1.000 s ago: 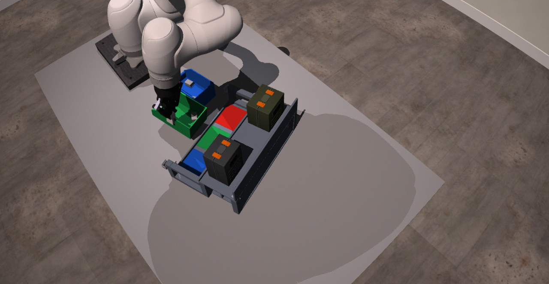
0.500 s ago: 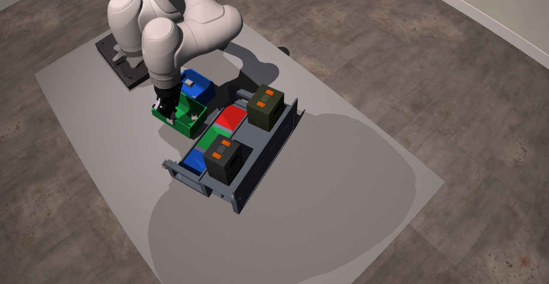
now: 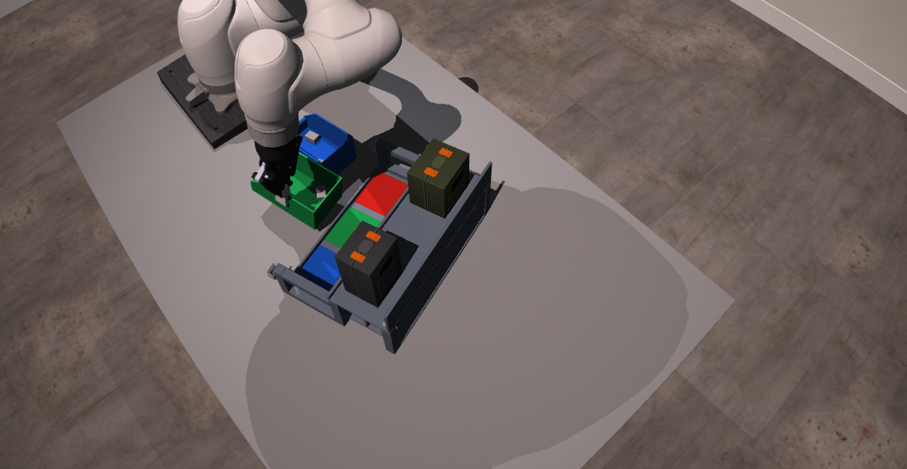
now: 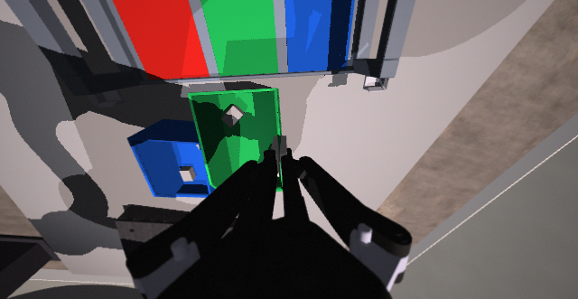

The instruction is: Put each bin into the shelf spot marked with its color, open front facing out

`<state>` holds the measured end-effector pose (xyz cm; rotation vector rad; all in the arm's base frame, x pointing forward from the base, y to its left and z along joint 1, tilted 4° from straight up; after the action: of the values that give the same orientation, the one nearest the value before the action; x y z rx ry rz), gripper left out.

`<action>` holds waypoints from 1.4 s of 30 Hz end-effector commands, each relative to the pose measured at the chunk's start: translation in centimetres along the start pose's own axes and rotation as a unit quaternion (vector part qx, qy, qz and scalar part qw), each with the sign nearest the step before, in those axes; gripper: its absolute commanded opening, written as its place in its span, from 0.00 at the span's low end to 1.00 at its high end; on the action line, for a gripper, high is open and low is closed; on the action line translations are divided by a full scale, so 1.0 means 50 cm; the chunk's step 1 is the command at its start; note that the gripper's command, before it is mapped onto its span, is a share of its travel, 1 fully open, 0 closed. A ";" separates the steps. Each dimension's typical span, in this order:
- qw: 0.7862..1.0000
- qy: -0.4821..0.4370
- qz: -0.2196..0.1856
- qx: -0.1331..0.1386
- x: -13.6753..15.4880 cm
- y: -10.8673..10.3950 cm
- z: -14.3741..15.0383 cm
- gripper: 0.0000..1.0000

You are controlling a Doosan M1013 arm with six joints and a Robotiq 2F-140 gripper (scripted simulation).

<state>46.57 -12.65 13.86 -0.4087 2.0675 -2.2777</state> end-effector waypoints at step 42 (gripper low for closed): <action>1.000 0.000 0.000 0.000 -0.044 -0.008 -0.002 0.10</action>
<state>48.72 -12.05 13.89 -0.4085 2.0675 -2.2778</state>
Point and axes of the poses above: the point where the finger pads meet when closed, its own y axis out along the fingers, its own z axis across the jaws, x = y × z, the point moved 4 cm from there along -y, back along the fingers, and after that the axes turned 3 degrees about y, right-handed, at the moved point
